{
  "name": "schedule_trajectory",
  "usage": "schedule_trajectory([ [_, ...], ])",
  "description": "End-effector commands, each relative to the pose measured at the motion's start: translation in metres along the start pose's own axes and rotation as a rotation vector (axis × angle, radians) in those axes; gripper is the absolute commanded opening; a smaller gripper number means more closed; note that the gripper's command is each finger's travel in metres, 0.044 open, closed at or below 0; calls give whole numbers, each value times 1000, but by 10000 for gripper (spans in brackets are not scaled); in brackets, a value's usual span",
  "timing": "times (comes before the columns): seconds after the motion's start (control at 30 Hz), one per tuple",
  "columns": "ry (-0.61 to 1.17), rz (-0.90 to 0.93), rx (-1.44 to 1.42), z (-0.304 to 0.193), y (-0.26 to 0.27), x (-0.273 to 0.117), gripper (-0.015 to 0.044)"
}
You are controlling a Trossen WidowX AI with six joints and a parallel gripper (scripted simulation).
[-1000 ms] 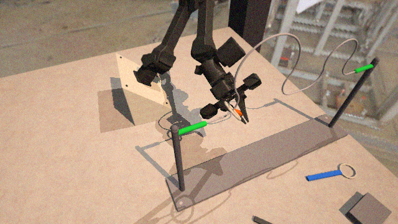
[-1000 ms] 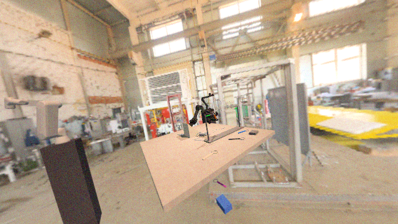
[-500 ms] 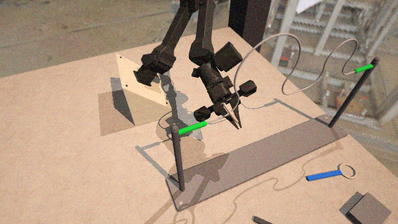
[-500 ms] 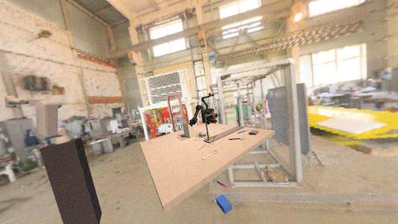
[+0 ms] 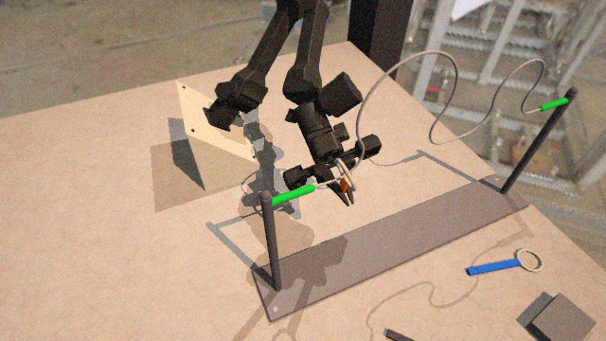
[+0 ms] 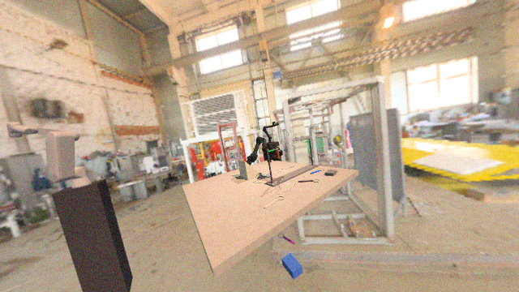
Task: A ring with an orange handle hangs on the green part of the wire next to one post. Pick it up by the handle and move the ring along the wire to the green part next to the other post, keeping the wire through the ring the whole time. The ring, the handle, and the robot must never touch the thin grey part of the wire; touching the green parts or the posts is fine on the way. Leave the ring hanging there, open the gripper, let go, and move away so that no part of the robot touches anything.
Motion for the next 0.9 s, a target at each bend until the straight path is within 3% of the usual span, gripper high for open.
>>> schedule_trajectory([
  [0.0,-3,-30,-38,-2,-11,1,-150],
  [0.87,-33,-122,-252,7,-55,3,-150],
])
Point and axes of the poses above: the point midway between the two fingers, 35 mm back from their tips, its own x axis out along the fingers, its own y axis across the jaws, z = x × y, the point moved 2 cm from there along -x, back along the fingers, and after that the axes turned 2 degrees about x, right-handed, at the moved point
